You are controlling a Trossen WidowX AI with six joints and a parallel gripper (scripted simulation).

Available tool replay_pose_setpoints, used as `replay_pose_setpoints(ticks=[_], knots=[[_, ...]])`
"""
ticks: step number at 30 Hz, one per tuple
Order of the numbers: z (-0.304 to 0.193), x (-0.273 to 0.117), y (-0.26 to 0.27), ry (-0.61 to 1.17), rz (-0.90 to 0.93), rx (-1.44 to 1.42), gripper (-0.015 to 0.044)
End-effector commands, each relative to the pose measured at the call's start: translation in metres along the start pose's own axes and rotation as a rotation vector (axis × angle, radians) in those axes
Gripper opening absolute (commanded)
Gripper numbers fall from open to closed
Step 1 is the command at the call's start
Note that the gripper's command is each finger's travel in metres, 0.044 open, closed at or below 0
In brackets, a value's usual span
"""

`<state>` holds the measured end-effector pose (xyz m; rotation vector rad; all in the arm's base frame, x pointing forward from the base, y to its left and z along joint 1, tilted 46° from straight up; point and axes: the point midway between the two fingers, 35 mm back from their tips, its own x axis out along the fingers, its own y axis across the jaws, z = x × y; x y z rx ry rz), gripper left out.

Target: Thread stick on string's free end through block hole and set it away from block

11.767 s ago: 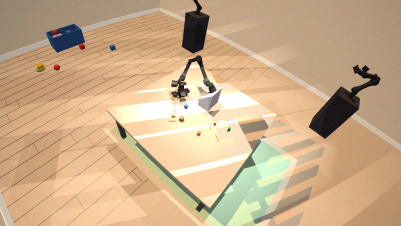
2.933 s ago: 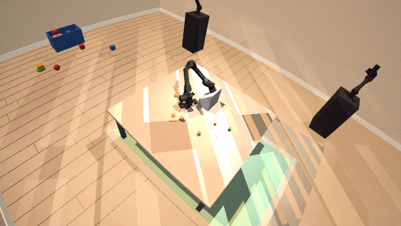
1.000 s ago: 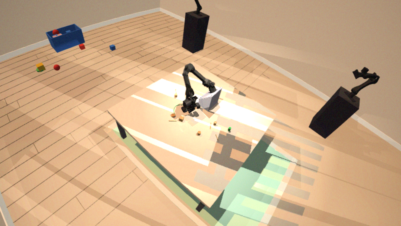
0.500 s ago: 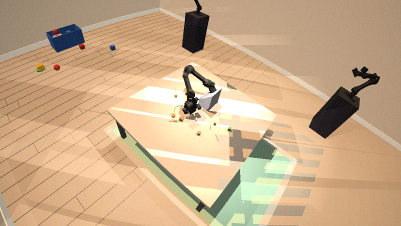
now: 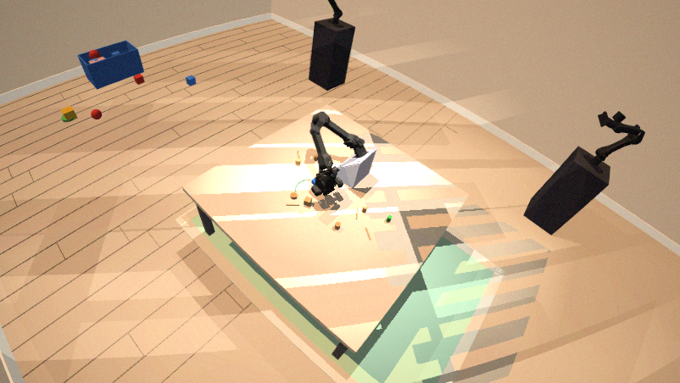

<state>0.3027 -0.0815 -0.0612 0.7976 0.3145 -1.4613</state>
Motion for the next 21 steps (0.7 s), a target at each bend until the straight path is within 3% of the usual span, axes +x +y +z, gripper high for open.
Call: replay_pose_setpoints(ticks=[1,20,21], knots=[[-0.003,-0.001,-0.001,-0.004,-0.002,-0.005,0.0],[-0.016,0.011,0.001,-0.007,-0.046,-0.004,0.0],[-0.014,0.009,0.001,-0.011,-0.042,-0.006,0.0026]])
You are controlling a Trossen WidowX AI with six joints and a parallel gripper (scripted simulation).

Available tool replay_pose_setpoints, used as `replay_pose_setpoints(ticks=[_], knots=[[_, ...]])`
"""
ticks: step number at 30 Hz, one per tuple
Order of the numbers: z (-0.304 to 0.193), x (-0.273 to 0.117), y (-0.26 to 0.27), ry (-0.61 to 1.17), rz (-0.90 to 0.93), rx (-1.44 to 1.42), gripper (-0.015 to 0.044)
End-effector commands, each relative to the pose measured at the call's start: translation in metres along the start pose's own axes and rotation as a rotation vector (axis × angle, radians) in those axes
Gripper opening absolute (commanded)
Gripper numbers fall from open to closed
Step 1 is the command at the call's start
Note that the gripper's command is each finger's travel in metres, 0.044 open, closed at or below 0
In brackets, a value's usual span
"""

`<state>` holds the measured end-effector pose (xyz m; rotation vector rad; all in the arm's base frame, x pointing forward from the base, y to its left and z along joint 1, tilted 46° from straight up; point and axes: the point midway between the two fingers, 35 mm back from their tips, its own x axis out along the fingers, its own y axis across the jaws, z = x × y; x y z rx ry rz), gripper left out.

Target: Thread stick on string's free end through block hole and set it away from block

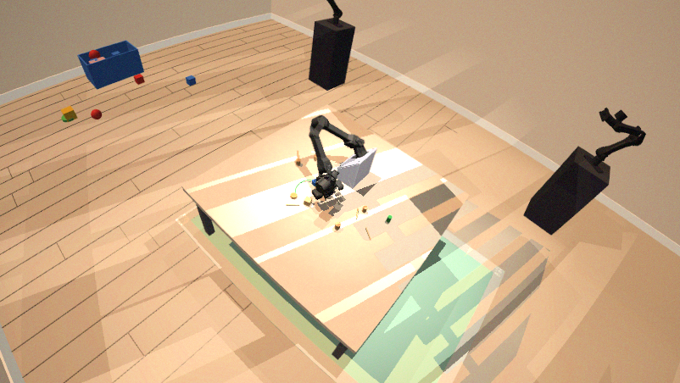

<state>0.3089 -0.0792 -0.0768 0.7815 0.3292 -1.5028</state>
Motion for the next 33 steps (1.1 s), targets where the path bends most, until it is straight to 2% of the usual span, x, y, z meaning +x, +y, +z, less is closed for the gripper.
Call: replay_pose_setpoints(ticks=[1,7,12,17,23,26,28,33], knots=[[0.0,0.0,0.0,0.0,0.0,0.0,0.0053],[0.0,-0.01,0.001,0.003,0.0,0.001,0.021],[0.005,-0.078,0.002,0.003,0.003,0.003,0.021],[0.005,-0.08,0.002,0.003,0.003,0.003,0.021],[0.003,-0.077,0.004,0.004,0.016,-0.001,0.0368],[0.004,-0.096,0.004,0.005,0.014,0.001,0.044],[0.006,-0.105,0.004,0.004,0.013,0.002,0.044],[0.003,-0.1,0.002,-0.001,0.014,-0.01,0.044]])
